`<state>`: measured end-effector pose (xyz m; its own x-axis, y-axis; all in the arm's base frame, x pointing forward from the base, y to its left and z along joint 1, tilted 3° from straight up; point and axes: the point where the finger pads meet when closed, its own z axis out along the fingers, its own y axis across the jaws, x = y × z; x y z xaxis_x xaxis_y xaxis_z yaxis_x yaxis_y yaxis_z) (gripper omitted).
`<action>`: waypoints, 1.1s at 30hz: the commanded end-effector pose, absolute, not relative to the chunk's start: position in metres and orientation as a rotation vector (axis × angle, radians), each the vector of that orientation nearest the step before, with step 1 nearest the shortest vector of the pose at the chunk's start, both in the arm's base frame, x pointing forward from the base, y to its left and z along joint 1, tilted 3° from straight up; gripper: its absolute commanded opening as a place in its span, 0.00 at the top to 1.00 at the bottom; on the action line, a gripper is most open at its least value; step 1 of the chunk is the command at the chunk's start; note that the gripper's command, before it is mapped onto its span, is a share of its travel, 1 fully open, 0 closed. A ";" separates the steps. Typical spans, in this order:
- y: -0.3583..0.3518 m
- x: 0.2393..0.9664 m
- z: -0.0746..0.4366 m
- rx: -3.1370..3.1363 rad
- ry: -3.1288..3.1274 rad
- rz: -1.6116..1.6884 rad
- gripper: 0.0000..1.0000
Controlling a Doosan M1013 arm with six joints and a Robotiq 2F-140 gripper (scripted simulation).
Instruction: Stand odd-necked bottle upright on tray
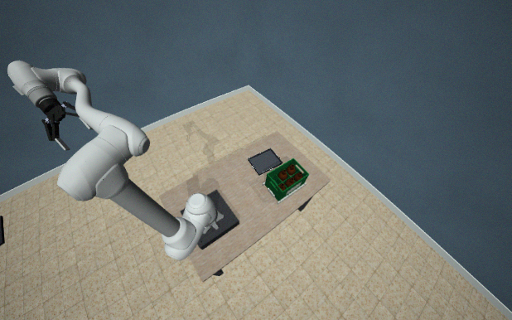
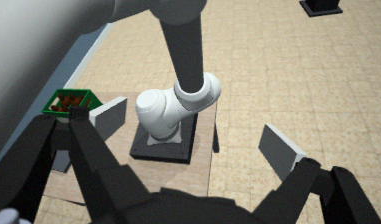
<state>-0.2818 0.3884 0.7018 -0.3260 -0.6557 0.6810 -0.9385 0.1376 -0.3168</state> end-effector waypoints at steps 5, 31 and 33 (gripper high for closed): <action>0.388 -0.282 0.702 1.533 -2.043 1.019 0.00; 0.422 -0.253 0.680 1.366 -2.161 0.963 0.00; 0.429 -0.246 0.676 1.331 -2.183 0.952 0.00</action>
<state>-0.2589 0.4155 0.6869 -0.4073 -0.6293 0.6619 -0.9125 0.2500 -0.3239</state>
